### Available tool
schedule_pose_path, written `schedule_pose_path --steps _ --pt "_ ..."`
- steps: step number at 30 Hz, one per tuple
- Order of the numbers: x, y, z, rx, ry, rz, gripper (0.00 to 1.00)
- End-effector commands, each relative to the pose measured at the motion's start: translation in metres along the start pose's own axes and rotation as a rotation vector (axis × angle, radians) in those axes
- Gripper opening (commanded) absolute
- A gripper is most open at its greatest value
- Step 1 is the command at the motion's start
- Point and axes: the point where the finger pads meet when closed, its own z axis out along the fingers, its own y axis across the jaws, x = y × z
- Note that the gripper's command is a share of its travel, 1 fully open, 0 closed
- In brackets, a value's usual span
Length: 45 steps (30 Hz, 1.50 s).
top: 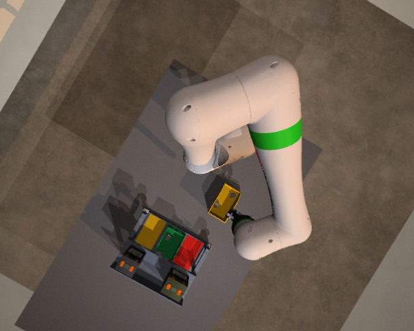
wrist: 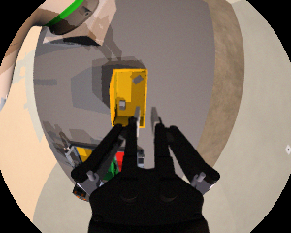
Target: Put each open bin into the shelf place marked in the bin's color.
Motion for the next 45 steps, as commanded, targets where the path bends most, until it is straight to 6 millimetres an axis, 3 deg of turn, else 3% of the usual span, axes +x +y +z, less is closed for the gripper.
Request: schedule_pose_path --steps 1,45 --pt "0.000 0.000 0.001 0.000 0.000 0.000 0.15" --pt "0.000 0.000 0.064 0.000 0.000 0.000 0.15"
